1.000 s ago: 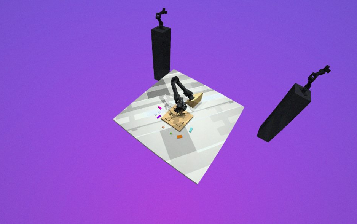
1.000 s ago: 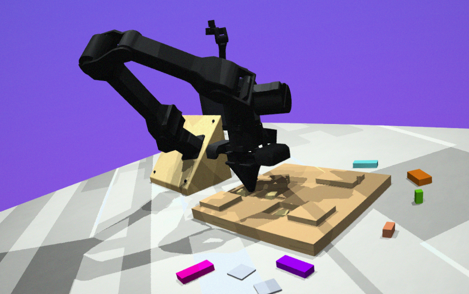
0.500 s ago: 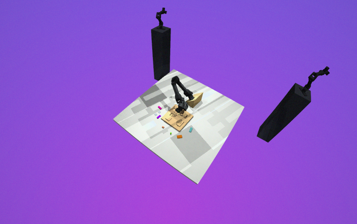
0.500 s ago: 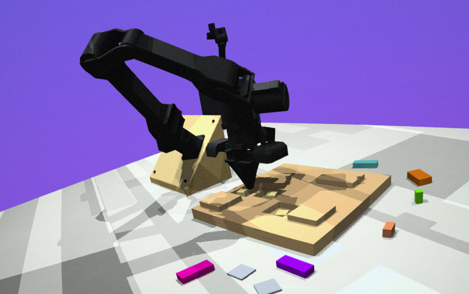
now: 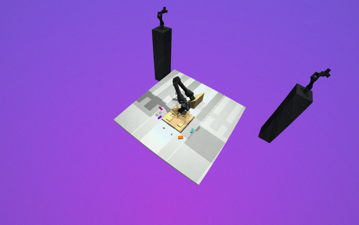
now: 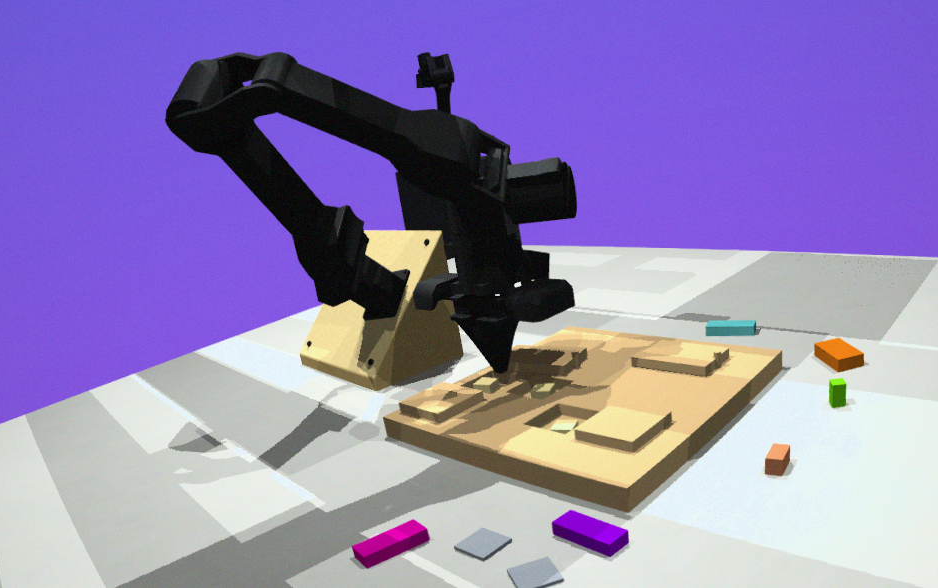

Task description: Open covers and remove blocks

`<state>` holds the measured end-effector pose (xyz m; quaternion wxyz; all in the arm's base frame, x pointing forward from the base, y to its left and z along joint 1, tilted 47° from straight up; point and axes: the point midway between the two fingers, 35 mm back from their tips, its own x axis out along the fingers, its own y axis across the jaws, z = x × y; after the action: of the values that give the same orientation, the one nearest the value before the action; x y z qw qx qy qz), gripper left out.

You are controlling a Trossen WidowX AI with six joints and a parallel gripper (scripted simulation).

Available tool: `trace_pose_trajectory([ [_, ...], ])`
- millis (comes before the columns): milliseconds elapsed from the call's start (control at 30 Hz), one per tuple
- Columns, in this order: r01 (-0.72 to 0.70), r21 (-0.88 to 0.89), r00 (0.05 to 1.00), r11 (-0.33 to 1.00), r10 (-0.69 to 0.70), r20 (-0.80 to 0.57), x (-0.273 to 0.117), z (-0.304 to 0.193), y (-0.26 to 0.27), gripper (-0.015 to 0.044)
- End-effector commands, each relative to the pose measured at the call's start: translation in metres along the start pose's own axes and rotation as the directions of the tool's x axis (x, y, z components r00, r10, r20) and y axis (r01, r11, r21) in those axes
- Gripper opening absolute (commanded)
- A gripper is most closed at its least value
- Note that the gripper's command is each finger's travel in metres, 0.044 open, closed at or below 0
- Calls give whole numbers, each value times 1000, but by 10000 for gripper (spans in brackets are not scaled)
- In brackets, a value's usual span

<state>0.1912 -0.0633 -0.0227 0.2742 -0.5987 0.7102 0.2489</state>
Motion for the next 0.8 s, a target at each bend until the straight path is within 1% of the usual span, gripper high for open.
trace_pose_trajectory([
  [0,-3,0,1000,1000,3,3,1,6,4,0],
  [300,-4,0,1000,1000,4,3,0,13,9,0],
  [767,-3,-1,1000,1000,3,7,-17,15,8,0],
])
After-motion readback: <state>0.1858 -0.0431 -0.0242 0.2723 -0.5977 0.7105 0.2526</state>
